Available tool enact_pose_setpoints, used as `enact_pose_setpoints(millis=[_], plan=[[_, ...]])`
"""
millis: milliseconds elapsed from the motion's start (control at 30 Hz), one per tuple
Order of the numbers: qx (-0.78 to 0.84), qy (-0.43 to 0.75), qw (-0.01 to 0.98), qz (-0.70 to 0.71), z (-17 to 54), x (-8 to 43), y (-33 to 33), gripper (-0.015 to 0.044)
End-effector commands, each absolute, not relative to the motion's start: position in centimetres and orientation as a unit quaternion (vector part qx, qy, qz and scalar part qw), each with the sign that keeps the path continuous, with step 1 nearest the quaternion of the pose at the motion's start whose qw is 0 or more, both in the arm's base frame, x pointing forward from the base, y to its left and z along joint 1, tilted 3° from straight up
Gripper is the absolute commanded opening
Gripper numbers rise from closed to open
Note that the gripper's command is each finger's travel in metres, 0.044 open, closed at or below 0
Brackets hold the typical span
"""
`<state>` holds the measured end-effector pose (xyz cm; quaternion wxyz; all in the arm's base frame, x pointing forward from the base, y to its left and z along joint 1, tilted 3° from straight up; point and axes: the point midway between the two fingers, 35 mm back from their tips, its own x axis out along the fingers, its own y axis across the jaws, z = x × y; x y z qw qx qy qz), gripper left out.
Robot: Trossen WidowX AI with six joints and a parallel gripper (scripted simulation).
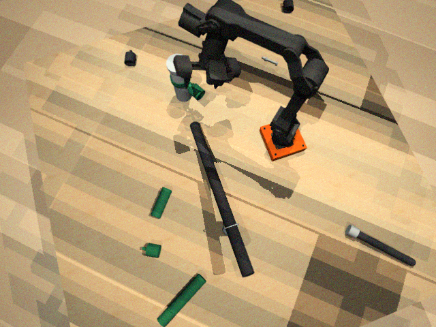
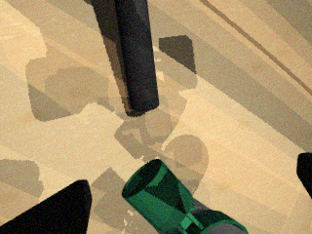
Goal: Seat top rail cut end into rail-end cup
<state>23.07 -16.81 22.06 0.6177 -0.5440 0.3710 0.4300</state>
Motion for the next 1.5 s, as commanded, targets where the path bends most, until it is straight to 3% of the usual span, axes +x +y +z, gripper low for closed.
enact_pose_setpoints(millis=[0, 567, 867, 1467], plan=[[-0.701, 0.201, 0.476, 0.492, 22.7, 21.5, -20.8, 0.0440], [-0.701, 0.201, 0.476, 0.492, 22.5, 21.5, -20.8, 0.0440], [-0.701, 0.201, 0.476, 0.492, 16.4, 21.5, -21.3, 0.0440], [-0.701, 0.201, 0.476, 0.492, 14.5, 22.5, -21.1, 0.0440]])
